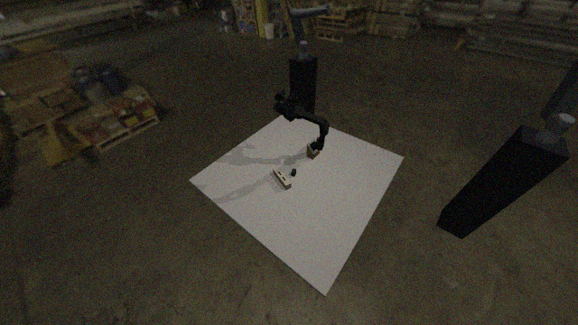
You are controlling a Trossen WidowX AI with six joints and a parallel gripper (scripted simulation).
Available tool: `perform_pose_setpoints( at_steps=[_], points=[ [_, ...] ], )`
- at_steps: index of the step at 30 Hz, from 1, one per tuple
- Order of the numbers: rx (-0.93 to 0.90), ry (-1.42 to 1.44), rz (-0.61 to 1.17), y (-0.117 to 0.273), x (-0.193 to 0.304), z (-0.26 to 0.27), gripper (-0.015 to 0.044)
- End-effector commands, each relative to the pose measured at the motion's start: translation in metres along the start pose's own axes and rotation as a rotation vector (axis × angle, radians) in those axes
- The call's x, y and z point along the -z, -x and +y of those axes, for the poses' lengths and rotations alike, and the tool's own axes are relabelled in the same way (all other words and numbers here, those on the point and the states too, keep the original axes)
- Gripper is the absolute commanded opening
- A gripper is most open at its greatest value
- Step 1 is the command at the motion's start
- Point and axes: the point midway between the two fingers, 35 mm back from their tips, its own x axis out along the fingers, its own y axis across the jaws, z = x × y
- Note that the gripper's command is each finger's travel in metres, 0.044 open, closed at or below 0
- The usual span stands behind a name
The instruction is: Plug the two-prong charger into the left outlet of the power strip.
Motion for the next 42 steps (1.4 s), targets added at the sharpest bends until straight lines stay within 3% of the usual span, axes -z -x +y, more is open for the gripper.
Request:
perform_pose_setpoints(
  at_steps=[1, 21, 42],
  points=[
    [-0.001, 0.005, 0.004, 0.000, 0.001, 0.000, 0.0426],
    [-0.237, 0.647, 0.396, 0.057, 0.110, -0.004, 0.0440],
    [-0.641, 1.312, 0.742, 0.139, 0.209, -0.052, 0.0440]
  ],
)
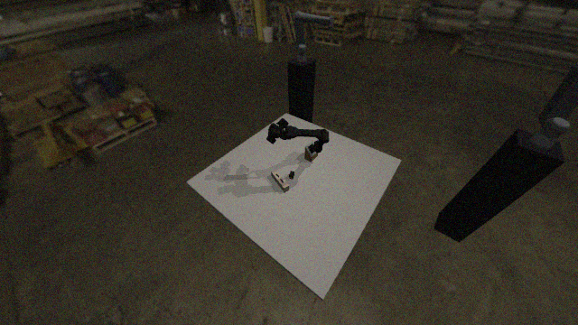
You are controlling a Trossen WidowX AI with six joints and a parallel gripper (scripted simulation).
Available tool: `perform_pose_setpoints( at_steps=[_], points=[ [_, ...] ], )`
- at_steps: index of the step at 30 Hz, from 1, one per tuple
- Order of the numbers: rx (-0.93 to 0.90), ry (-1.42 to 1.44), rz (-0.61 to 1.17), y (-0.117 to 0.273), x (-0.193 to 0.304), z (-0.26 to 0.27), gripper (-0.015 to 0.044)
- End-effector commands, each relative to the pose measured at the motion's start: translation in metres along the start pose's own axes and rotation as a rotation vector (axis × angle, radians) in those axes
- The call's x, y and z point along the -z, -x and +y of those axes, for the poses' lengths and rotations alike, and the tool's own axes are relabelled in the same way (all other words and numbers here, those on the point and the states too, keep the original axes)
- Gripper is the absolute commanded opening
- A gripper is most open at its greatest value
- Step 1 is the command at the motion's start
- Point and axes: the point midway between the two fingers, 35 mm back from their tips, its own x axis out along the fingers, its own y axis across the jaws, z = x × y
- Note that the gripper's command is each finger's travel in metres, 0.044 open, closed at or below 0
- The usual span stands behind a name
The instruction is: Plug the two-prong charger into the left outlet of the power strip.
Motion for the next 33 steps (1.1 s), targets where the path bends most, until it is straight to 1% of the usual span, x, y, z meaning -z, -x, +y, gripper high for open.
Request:
perform_pose_setpoints(
  at_steps=[1, 17, 33],
  points=[
    [-0.070, 0.128, 0.048, -0.002, 0.019, 0.018, 0.0440],
    [-0.404, 0.639, 0.188, 0.005, 0.099, 0.082, 0.0440],
    [-0.789, 1.082, 0.245, 0.026, 0.181, 0.125, 0.0440]
  ],
)
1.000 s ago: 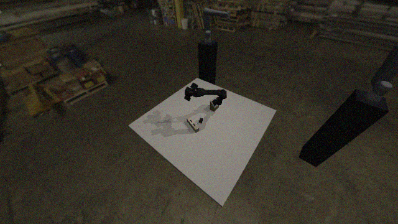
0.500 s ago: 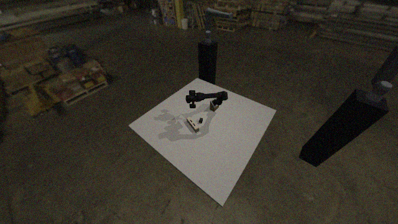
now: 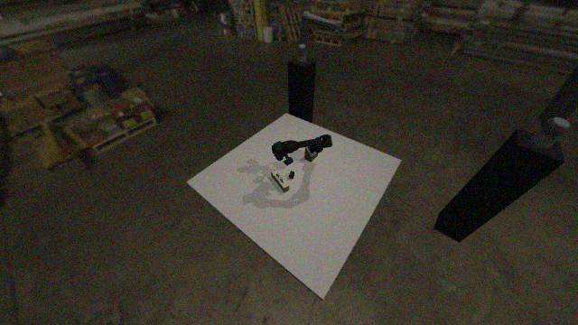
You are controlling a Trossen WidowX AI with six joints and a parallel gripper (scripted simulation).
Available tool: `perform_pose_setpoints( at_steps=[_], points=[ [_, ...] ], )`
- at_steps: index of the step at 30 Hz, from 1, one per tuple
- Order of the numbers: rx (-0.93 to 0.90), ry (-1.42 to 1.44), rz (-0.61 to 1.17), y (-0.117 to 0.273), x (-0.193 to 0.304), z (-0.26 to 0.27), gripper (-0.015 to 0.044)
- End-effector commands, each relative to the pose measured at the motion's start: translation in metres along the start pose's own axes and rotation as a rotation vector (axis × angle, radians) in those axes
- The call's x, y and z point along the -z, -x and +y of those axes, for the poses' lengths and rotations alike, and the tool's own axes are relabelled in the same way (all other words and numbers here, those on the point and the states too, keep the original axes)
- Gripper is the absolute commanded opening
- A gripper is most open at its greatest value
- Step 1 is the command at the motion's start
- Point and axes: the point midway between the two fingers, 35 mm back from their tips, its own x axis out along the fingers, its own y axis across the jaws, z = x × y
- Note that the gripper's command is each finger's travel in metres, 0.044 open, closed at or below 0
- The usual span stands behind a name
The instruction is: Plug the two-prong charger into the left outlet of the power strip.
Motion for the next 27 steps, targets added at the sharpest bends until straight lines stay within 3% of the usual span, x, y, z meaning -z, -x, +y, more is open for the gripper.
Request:
perform_pose_setpoints(
  at_steps=[1, 20, 27],
  points=[
    [-0.083, 0.103, 0.003, -0.010, 0.004, 0.019, 0.0440],
    [-0.481, 0.576, -0.110, -0.035, 0.024, 0.110, 0.0440],
    [-0.510, 0.607, -0.125, -0.035, 0.027, 0.118, 0.0440]
  ],
)
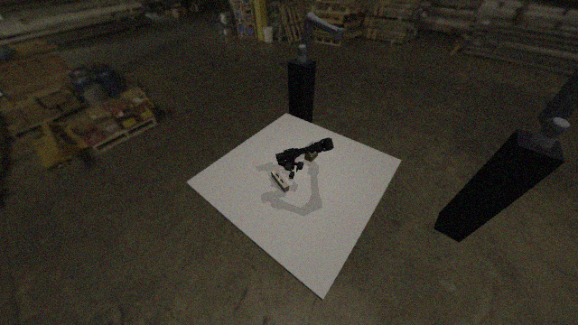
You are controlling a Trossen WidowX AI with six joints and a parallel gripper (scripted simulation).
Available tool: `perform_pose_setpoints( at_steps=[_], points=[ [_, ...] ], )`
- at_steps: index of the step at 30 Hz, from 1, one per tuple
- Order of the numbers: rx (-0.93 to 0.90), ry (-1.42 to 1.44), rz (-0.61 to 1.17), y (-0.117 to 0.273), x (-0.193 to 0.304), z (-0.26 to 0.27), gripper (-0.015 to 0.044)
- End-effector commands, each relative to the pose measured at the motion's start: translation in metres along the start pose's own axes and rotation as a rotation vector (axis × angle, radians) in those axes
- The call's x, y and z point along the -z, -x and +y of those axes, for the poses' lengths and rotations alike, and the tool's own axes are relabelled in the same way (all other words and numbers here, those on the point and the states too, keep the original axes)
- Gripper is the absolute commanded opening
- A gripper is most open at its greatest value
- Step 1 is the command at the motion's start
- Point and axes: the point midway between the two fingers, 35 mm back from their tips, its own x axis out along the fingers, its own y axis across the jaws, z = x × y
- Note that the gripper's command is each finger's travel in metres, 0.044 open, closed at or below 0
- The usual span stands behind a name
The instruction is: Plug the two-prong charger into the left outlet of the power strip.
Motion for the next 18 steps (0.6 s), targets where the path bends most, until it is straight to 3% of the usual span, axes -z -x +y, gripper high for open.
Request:
perform_pose_setpoints(
  at_steps=[1, 18],
  points=[
    [-0.014, 0.012, -0.006, -0.003, 0.002, 0.005, 0.0440],
    [-0.014, 0.012, -0.006, -0.023, -0.001, 0.005, 0.0440]
  ],
)
